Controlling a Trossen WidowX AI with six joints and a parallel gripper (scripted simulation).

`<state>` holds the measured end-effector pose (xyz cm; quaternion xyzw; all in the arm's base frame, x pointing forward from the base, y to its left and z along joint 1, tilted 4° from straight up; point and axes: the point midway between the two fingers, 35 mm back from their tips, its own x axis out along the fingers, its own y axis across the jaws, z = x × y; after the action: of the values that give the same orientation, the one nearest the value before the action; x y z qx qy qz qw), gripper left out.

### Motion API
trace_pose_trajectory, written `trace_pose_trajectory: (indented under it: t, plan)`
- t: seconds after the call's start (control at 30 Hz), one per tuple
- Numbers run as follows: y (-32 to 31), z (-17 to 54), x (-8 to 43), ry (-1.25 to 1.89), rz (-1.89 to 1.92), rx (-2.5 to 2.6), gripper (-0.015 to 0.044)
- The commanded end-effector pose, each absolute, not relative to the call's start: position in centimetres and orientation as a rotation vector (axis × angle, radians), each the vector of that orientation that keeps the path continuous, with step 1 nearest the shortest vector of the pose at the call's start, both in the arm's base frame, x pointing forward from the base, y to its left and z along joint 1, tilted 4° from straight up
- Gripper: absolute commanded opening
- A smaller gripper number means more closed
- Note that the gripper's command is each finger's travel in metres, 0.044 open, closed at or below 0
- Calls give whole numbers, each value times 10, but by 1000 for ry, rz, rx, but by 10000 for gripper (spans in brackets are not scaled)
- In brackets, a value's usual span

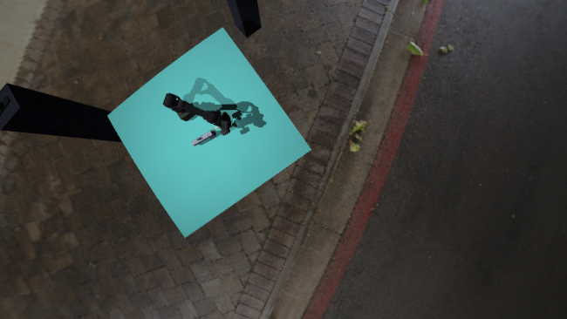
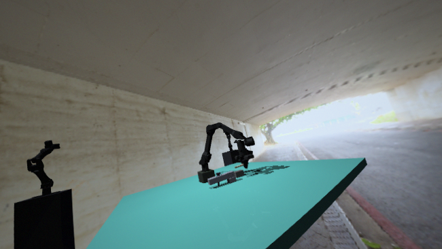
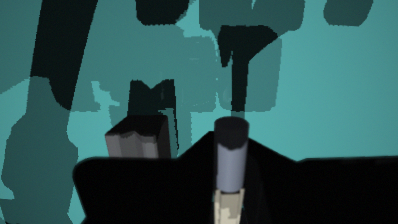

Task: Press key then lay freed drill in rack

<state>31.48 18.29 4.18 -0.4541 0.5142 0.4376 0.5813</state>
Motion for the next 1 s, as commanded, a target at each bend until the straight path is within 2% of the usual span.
trace_pose_trajectory:
  t: [0.0, 0.97]
  plan:
    - [182, 45, 316, 1197, 1017, -1066, 0]
    - [181, 50, 317, 1196, 1017, -1066, 0]
